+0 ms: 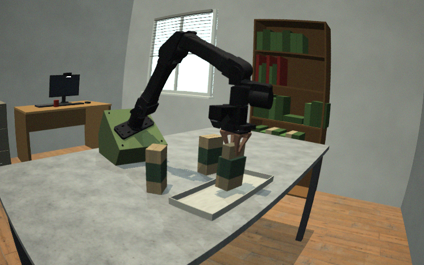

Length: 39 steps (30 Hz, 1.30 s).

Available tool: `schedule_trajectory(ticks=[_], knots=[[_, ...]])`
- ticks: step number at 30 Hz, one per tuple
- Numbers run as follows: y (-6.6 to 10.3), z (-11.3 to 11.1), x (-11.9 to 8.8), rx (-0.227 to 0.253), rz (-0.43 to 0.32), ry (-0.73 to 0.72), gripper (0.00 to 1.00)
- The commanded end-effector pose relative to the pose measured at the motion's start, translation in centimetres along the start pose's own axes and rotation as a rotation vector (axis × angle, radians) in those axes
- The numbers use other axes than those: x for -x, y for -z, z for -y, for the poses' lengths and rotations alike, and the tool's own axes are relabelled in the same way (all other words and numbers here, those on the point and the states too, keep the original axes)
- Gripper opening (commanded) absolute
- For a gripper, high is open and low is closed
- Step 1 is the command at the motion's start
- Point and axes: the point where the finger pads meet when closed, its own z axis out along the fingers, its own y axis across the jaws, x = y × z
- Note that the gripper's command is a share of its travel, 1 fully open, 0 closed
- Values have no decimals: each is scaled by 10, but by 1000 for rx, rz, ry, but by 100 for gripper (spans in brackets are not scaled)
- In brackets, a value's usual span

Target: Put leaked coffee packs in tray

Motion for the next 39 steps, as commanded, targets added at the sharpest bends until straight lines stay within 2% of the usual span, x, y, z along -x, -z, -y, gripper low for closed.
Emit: schedule_trajectory(ticks=[1, 6, 7, 9, 15, 39], knots=[[3, -12, 3, 50, -6, -9, 24], [-6, -7, 1, 35, -5, -2, 24], [2, -19, -2, 70, -14, -7, 24], [3, -20, 0, 77, -14, -10, 24], [2, -13, 2, 55, -8, -9, 24], [2, -13, 2, 55, -8, -9, 24]])
